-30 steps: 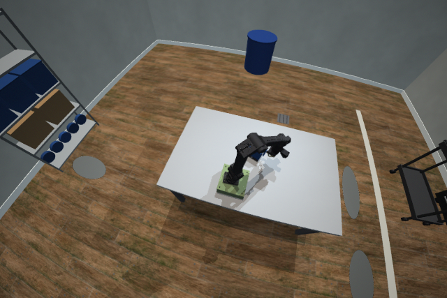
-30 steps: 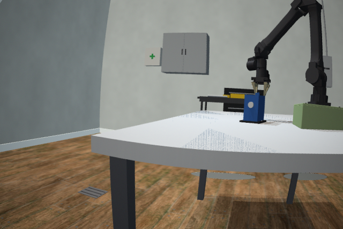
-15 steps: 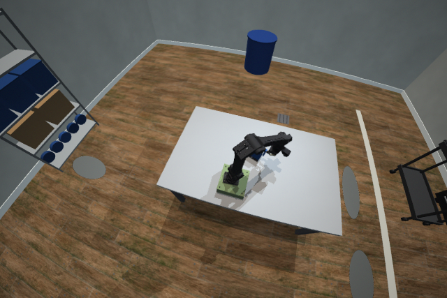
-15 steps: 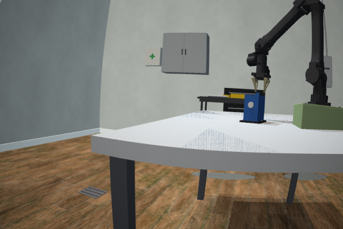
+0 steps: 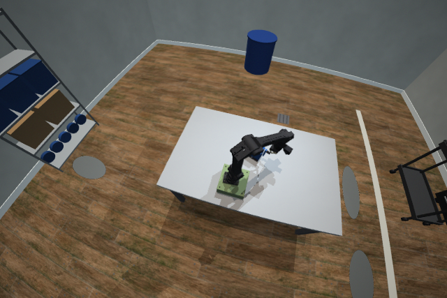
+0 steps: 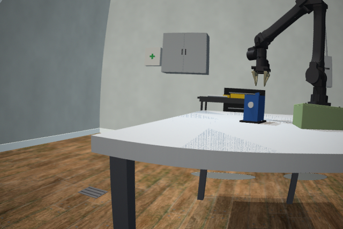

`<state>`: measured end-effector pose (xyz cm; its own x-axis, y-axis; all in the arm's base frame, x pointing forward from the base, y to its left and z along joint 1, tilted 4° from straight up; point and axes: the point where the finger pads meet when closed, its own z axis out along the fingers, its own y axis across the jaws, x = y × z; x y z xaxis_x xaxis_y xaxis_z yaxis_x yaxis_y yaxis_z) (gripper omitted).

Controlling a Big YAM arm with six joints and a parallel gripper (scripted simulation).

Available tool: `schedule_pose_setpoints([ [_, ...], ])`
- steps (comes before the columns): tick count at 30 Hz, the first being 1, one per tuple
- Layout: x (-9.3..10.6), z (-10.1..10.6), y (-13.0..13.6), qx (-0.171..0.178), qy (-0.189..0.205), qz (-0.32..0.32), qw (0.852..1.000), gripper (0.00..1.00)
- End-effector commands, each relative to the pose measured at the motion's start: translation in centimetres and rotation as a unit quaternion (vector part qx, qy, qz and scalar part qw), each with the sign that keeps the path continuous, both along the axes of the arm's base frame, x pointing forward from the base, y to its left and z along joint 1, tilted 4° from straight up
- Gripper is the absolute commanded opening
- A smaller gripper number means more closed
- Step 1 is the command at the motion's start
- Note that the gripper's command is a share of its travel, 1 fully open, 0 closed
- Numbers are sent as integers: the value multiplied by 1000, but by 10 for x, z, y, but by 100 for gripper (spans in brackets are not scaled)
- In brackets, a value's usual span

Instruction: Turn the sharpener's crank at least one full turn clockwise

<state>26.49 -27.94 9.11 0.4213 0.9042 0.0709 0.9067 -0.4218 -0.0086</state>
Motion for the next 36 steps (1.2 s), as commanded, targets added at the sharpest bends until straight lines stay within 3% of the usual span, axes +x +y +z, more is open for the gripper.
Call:
schedule_pose_setpoints([
  [1,15,27,-8,-15,-13,-1,1000,51],
  [3,15,27,-8,-15,-13,-1,1000,51],
  [4,2,12,3,4,4,-4,1000,51],
  [5,13,30,-8,-12,-11,-4,1000,51],
  [7,15,41,-8,-17,-16,-2,1000,51],
  [13,16,50,-6,-10,-10,-2,1000,51],
  [17,16,69,-5,-18,-17,-1,1000,51],
  [20,16,66,-5,-14,-13,-1,1000,51],
  [21,8,53,-3,-6,-5,-2,1000,51],
  [36,8,53,-3,-6,-5,-2,1000,51],
])
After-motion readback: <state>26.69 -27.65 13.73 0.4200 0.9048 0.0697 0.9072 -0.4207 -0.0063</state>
